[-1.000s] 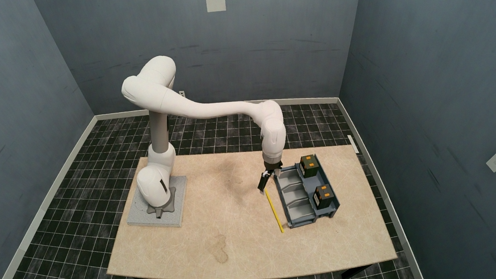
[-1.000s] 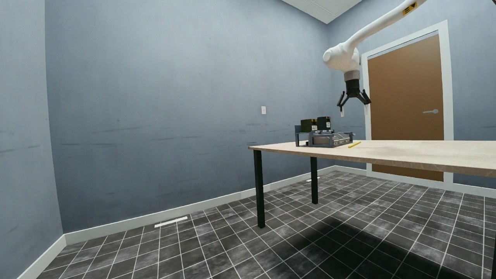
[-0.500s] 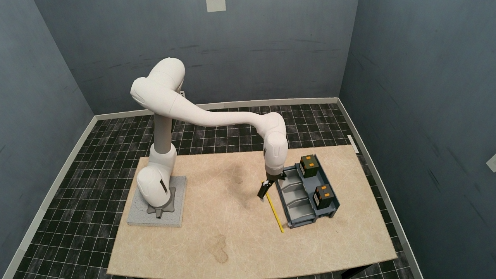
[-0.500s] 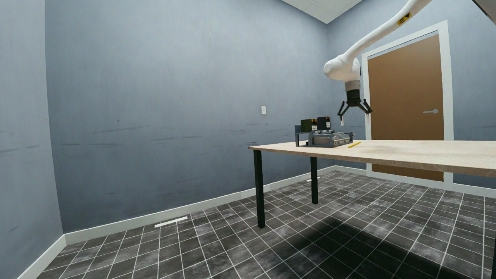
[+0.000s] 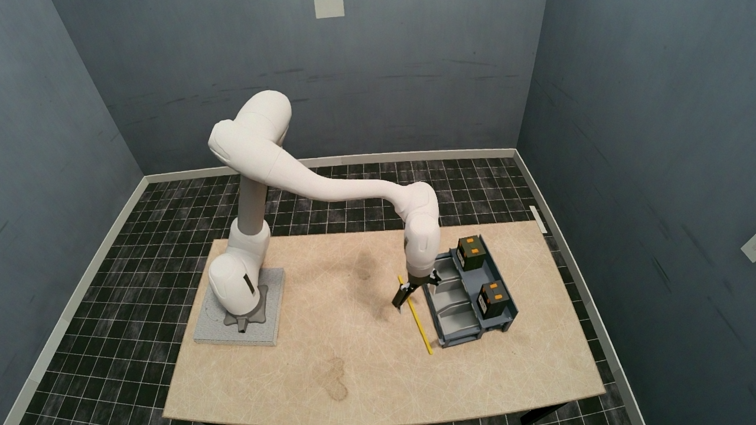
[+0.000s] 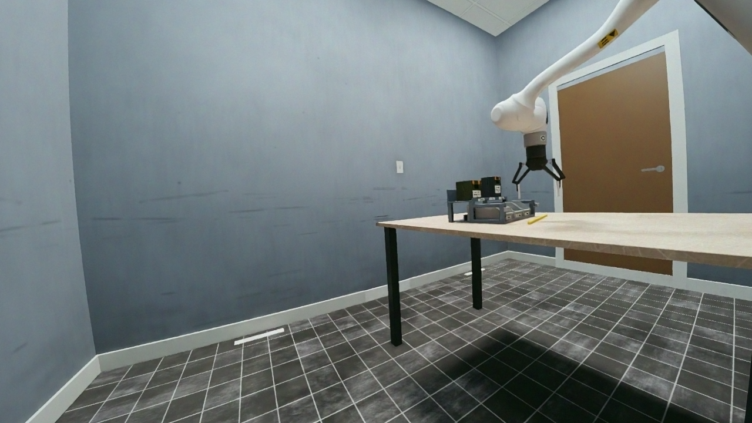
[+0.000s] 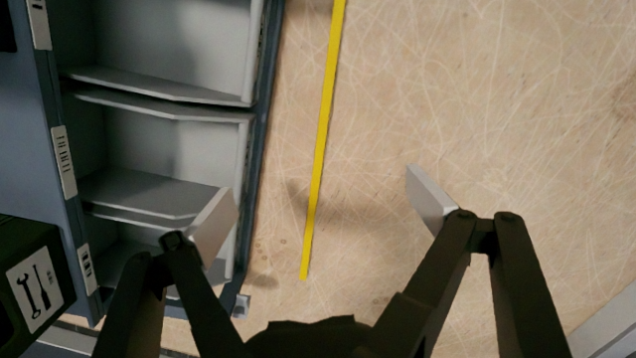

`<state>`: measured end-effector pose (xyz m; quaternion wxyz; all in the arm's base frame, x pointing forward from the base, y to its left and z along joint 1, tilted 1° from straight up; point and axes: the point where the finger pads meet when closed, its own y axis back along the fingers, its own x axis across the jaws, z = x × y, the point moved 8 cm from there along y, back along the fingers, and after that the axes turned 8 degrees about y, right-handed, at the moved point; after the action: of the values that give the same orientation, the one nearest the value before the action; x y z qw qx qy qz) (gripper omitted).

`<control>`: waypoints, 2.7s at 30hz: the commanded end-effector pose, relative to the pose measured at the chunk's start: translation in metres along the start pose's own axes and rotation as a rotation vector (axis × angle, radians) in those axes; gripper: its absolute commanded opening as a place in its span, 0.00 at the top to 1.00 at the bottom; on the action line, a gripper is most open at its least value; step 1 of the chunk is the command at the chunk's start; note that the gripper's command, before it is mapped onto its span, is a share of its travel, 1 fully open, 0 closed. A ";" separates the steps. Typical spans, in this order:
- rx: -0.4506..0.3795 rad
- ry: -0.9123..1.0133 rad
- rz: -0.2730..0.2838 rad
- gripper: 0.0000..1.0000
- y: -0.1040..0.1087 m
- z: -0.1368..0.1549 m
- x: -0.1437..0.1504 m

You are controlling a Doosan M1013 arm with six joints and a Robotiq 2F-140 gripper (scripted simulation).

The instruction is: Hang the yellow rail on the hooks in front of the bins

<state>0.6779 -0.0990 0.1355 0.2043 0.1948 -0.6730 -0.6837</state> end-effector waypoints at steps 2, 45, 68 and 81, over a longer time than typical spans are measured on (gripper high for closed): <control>0.002 -0.026 -0.002 0.00 -0.008 -0.003 0.001; 0.002 -0.266 -0.009 0.00 0.007 0.003 0.000; 0.001 -0.266 -0.007 0.00 0.011 0.007 0.001; 0.005 -0.267 -0.013 0.63 0.009 0.003 -0.001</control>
<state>0.6771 -0.0965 0.1444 0.1080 0.1072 -0.6947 -0.7030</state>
